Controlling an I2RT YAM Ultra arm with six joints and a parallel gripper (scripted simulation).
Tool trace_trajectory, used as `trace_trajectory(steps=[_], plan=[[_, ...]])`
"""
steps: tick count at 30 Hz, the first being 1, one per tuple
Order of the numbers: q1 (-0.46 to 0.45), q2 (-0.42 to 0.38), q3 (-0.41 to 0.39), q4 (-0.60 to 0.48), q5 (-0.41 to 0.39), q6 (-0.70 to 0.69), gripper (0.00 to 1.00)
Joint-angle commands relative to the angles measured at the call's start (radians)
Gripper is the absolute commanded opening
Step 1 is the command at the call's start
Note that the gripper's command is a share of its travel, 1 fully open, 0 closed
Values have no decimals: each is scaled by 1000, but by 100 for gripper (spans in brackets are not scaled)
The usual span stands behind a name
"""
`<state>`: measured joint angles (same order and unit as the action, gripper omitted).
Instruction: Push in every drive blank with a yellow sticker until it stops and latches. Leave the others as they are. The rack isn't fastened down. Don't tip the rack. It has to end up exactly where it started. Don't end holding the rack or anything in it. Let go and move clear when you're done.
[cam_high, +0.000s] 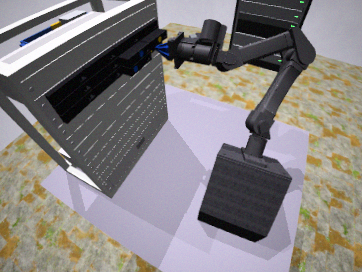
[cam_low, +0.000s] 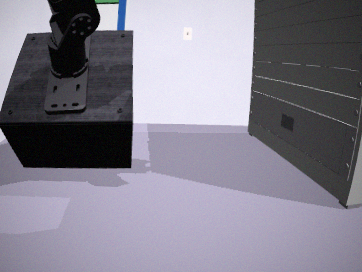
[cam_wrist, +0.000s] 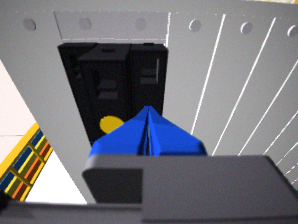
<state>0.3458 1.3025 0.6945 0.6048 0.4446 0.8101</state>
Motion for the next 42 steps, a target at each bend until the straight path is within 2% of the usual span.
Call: trace_trajectory(steps=[1, 42], plan=[[0, -3, 45, 24, -15, -6, 0], [-5, 17, 54, 28, -19, -6, 0]])
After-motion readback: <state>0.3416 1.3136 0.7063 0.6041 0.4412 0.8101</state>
